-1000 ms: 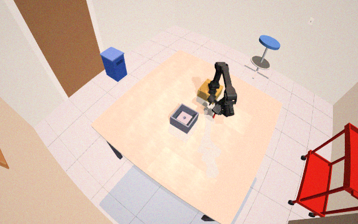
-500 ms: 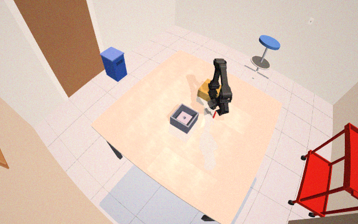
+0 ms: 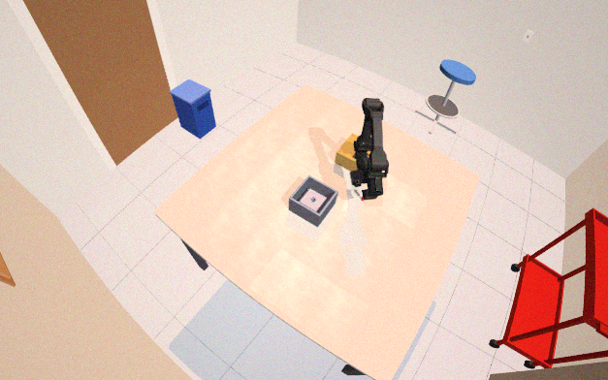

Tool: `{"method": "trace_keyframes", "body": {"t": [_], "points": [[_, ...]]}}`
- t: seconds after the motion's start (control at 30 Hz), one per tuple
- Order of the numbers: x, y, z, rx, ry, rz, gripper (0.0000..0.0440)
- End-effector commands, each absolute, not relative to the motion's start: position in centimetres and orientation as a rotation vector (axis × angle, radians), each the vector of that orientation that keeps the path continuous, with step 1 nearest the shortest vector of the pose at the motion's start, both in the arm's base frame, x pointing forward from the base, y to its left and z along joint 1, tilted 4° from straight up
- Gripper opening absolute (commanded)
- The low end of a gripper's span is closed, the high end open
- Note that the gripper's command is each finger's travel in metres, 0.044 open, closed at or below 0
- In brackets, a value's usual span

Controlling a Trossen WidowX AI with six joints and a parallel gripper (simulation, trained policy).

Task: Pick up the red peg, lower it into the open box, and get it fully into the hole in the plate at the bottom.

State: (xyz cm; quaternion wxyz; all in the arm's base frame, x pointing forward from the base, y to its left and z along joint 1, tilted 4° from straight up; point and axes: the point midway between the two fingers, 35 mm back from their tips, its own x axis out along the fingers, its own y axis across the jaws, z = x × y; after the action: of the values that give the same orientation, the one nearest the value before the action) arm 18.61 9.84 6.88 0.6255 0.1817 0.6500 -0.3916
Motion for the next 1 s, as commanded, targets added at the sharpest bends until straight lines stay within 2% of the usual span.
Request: {"method": "trace_keyframes", "body": {"t": [0.0, 0.43, 0.57, 0.7, 0.97], "points": [[18.6, 10.1, 5.3, 0.477, 1.470, -0.920, 0.0379], [19.0, 11.1, 0.2, 0.623, 1.398, -0.896, 0.0375], [18.8, 11.2, -1.0, 0.651, 1.389, -0.896, 0.0360], [18.2, 11.2, -1.9, 0.671, 1.393, -0.913, 0.0288], [17.9, 11.4, -2.4, 0.707, 1.438, -0.923, 0.0083]]}}
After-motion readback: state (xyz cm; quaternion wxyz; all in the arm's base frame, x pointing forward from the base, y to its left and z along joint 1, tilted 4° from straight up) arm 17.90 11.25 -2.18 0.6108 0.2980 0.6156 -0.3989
